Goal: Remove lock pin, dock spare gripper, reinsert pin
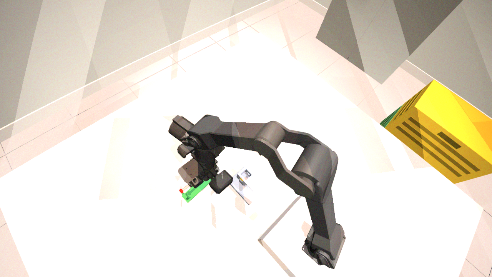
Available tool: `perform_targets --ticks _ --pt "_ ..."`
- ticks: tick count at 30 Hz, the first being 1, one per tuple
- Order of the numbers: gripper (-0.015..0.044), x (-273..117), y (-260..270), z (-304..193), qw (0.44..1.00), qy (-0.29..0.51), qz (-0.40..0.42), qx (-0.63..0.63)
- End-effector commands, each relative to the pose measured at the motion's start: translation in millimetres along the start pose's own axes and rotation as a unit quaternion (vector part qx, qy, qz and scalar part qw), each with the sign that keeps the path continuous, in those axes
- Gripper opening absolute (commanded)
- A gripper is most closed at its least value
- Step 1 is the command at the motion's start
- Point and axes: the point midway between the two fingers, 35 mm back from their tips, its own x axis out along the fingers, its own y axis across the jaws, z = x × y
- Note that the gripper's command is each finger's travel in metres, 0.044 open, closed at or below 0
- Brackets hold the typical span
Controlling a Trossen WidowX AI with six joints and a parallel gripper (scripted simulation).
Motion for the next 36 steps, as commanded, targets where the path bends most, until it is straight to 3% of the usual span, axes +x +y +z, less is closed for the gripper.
perform_targets --ticks 1,36 --pt "0.0000 6.5 0.6 -1.6 1.000 0.000 0.001 -0.003" --pt "0.0000 42.6 1.4 -7.8 1.000 -0.002 -0.015 -0.005"
